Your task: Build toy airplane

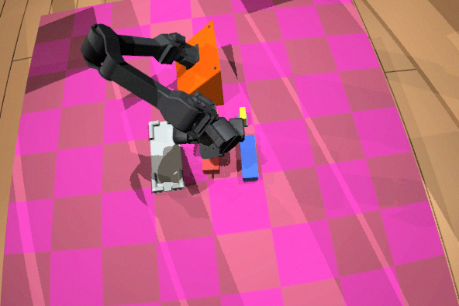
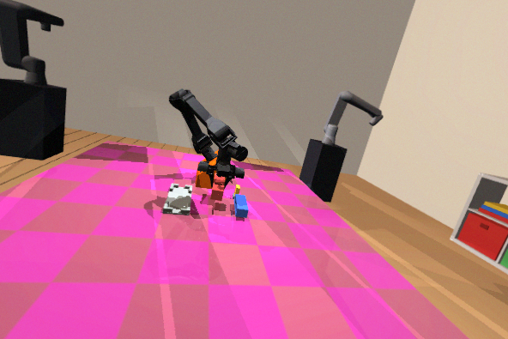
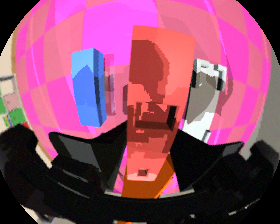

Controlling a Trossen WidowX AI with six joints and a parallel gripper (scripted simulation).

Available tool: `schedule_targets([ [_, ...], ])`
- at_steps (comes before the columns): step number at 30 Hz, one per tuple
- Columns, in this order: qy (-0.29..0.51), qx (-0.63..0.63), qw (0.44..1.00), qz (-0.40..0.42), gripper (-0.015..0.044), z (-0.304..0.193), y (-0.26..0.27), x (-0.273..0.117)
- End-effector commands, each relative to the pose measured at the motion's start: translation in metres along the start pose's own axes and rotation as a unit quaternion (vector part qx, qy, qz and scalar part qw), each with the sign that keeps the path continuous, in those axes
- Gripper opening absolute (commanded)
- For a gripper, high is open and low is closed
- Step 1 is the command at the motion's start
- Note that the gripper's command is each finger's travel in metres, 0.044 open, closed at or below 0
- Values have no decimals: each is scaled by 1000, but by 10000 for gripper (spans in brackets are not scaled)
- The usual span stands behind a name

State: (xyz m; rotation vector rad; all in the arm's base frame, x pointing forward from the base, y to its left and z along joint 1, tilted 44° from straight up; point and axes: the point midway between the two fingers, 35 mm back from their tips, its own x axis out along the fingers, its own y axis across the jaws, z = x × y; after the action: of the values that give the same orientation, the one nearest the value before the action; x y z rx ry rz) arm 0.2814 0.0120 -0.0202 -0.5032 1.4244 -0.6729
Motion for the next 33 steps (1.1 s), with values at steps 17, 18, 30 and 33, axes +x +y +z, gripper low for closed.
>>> schedule_targets([
  [17, -2, 7, 1000, 2, 0, -5, -5, -63],
  [18, -2, 7, 1000, 2, 0, -5, -5, -63],
  [30, -2, -9, 1000, 9, 0, 6, -31, -48],
  [33, -2, -14, 1000, 11, 0, 8, -39, -43],
])
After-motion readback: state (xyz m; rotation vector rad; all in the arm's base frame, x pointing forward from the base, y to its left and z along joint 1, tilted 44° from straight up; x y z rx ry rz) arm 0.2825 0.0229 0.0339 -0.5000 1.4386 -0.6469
